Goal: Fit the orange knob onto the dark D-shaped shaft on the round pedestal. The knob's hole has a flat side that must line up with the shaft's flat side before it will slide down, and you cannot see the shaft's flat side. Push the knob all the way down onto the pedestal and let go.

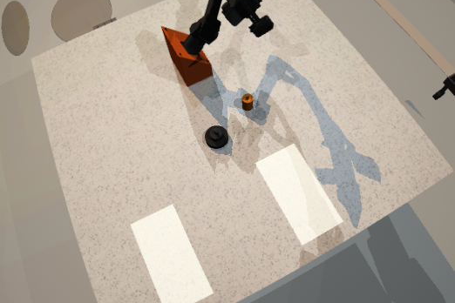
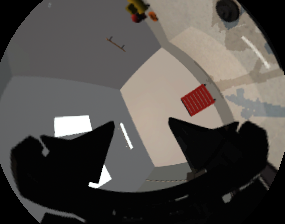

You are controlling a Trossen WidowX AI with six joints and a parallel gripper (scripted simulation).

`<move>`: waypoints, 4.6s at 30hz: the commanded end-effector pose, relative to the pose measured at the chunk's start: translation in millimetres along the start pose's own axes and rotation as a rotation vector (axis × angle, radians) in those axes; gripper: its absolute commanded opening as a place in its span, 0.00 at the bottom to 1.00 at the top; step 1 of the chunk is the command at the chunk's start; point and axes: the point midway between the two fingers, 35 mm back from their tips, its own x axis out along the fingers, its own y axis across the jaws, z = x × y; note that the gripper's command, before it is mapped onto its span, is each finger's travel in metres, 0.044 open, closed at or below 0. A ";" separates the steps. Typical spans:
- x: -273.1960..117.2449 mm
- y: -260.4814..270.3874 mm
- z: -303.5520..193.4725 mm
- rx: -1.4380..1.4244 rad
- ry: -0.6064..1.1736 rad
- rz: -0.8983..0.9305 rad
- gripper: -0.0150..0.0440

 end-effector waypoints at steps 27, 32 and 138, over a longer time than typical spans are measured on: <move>-3.3 -169.0 142.0 -1.799 0.443 -1.554 1.00; -17.6 -185.1 153.7 -1.825 0.741 -1.740 1.00; -90.7 -298.2 233.1 -1.722 1.663 -1.814 0.40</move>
